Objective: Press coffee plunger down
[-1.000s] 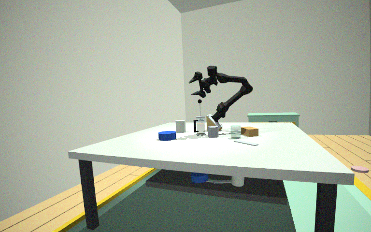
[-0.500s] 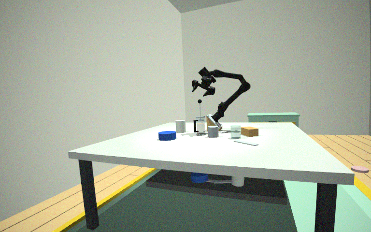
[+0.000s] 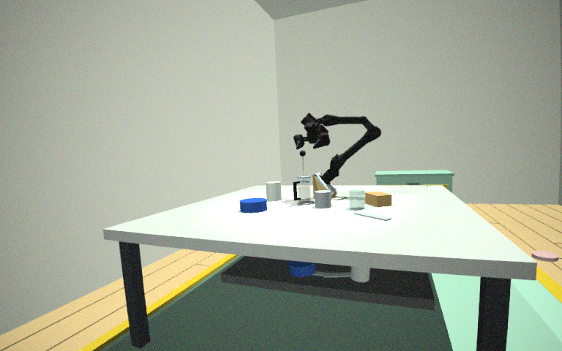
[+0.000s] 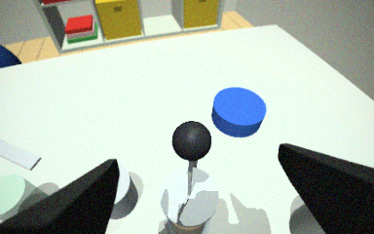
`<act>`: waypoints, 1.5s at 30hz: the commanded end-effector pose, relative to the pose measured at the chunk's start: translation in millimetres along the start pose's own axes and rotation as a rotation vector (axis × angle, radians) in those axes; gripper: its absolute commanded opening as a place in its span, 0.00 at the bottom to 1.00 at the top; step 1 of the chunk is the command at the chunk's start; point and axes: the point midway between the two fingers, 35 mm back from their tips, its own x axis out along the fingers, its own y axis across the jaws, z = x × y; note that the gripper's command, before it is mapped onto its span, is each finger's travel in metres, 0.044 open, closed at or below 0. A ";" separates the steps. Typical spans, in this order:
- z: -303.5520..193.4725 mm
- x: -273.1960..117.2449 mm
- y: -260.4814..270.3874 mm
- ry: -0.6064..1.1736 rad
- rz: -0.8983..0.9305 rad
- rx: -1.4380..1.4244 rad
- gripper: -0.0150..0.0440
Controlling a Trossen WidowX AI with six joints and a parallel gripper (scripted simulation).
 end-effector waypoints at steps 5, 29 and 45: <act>-1.7 8.5 -0.1 -0.004 0.002 0.008 1.00; -1.2 40.4 1.7 -0.008 0.006 0.008 0.91; -1.2 40.4 1.7 -0.008 0.006 0.008 0.45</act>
